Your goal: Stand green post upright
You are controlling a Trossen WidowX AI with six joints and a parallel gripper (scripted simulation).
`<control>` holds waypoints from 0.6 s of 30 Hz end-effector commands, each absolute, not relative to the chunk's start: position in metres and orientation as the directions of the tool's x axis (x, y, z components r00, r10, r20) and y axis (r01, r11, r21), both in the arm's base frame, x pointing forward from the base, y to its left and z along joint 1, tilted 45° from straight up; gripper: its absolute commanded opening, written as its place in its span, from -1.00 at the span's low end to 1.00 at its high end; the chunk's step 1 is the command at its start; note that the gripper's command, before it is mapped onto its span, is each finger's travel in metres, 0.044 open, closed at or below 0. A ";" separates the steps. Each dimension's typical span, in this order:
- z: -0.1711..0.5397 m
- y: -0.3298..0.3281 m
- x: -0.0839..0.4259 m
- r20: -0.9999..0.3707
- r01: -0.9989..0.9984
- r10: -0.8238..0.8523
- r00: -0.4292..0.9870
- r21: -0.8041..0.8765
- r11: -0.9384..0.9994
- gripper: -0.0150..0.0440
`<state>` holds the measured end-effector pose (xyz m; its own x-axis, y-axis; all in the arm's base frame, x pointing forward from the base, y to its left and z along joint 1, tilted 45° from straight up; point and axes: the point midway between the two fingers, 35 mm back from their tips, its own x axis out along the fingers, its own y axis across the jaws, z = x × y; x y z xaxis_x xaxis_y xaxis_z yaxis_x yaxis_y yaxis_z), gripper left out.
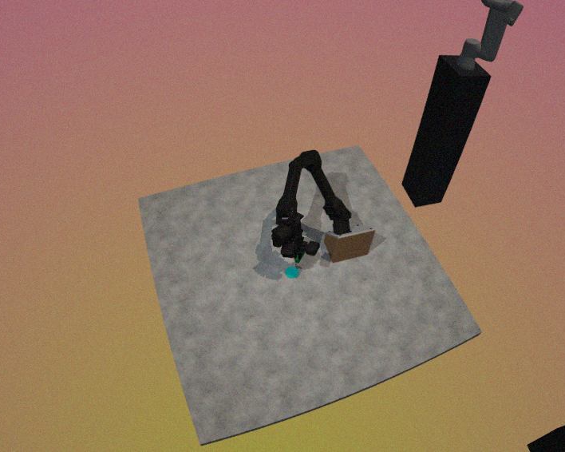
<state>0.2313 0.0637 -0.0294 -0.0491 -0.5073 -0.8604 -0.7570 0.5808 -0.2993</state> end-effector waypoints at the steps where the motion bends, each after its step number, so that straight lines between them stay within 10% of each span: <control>1: -0.030 0.063 0.231 -0.879 -0.753 -0.474 -0.048 -0.280 0.595 -0.42; 18: -0.037 0.060 0.229 -0.929 -0.747 -0.367 -0.052 -0.208 0.632 -0.42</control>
